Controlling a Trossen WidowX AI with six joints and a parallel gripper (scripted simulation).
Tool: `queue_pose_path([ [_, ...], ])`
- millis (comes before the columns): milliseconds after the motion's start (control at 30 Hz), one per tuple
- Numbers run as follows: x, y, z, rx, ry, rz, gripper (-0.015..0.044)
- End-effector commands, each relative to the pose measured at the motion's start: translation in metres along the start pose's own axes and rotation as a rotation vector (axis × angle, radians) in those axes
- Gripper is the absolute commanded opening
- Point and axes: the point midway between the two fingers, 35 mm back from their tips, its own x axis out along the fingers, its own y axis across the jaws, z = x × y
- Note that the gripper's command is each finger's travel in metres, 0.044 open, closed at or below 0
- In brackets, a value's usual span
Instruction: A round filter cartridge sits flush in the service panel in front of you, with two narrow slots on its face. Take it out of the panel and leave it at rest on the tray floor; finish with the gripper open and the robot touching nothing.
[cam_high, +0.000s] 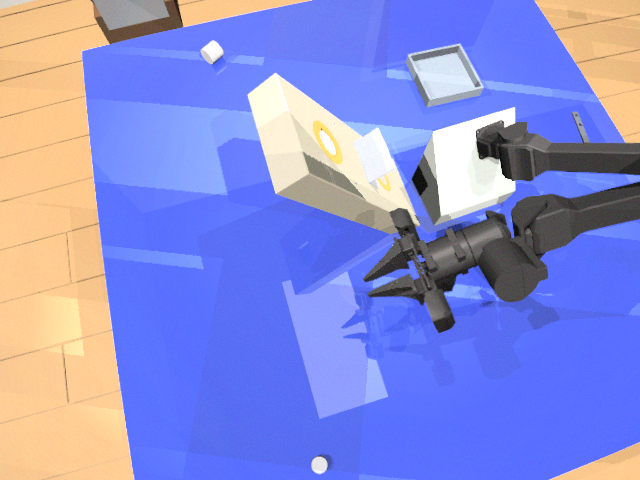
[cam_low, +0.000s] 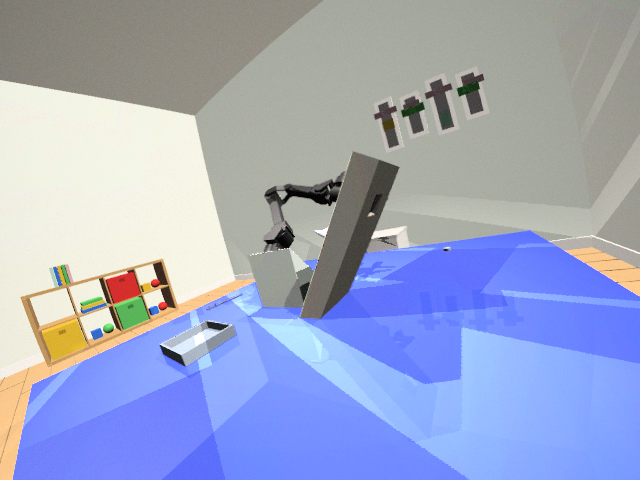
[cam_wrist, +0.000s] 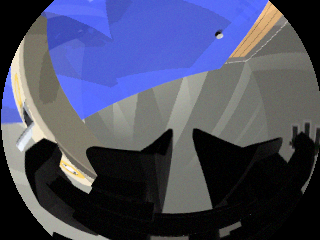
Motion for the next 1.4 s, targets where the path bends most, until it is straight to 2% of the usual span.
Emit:
queue_pose_path([
  [0,0.004,0.023,-0.036,0.088,0.034,0.069,0.011],
  [267,-0.019,0.082,-0.131,0.313,0.17,0.216,0.011],
  [533,-0.042,0.17,-0.123,0.729,-0.005,0.342,0.011],
  [767,-0.082,0.216,-0.112,1.207,-0.148,0.259,0.011],
  [1367,-0.072,0.219,-0.11,1.22,-0.152,0.259,0.011],
])
